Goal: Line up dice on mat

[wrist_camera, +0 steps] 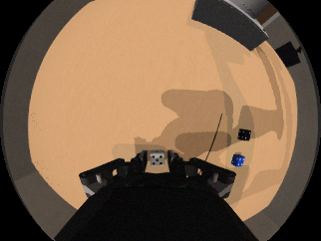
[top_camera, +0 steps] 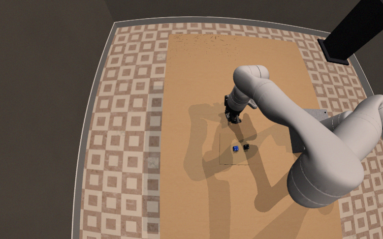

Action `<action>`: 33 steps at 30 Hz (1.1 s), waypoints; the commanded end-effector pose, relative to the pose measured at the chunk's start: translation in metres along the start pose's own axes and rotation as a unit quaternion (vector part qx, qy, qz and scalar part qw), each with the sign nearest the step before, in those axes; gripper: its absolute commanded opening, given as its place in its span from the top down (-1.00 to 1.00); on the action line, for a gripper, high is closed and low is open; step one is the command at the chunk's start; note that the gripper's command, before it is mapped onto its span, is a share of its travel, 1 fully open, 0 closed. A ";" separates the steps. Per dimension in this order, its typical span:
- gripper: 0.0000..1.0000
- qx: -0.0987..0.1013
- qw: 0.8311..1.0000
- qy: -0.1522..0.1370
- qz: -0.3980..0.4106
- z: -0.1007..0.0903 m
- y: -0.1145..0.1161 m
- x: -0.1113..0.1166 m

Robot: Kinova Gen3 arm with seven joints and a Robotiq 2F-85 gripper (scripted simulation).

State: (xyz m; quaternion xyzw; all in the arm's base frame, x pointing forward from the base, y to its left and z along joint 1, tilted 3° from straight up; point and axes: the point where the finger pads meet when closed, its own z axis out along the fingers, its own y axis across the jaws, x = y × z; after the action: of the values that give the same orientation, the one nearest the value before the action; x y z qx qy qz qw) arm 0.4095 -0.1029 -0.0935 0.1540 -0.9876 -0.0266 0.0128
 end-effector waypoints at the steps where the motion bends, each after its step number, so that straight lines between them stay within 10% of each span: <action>1: 0.30 0.000 1.000 -0.001 0.000 -0.001 0.000 -0.001; 15: 0.30 0.000 1.000 -0.001 0.000 -0.001 0.000 -0.001; 16: 0.69 0.000 1.000 -0.001 0.000 -0.001 0.000 -0.001; 33: 0.69 0.000 1.000 -0.001 0.000 -0.001 0.000 -0.001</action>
State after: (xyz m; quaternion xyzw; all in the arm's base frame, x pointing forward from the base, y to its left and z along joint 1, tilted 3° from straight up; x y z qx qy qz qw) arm 0.4096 -0.1029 -0.0933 0.1539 -0.9876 -0.0266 0.0126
